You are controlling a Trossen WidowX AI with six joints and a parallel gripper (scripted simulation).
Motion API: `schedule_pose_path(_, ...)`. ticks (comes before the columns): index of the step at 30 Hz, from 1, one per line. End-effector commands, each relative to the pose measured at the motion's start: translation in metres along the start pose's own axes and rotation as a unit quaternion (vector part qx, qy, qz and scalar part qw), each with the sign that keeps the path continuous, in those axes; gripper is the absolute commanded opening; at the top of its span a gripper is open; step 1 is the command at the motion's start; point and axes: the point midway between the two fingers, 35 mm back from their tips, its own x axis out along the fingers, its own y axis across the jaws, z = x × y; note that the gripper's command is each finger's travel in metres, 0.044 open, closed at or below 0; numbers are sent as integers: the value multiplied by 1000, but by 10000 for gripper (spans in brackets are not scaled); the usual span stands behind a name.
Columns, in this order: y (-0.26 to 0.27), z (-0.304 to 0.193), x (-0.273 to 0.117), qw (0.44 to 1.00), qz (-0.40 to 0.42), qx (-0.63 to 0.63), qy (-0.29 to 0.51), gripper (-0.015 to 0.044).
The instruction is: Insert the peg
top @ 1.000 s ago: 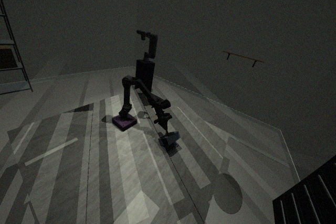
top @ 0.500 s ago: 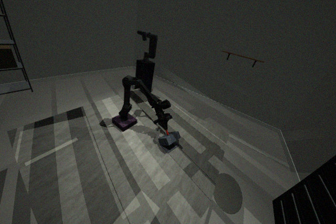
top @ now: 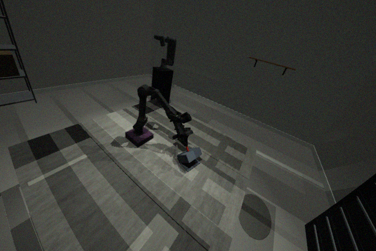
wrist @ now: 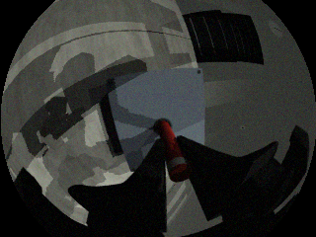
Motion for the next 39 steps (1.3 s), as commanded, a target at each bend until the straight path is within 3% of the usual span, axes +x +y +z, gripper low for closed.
schedule_pose_path(1,0,1,4,1000,1,-1,0,0)
schedule_pose_path(39,0,0,22,1000,0,-2,0,0)
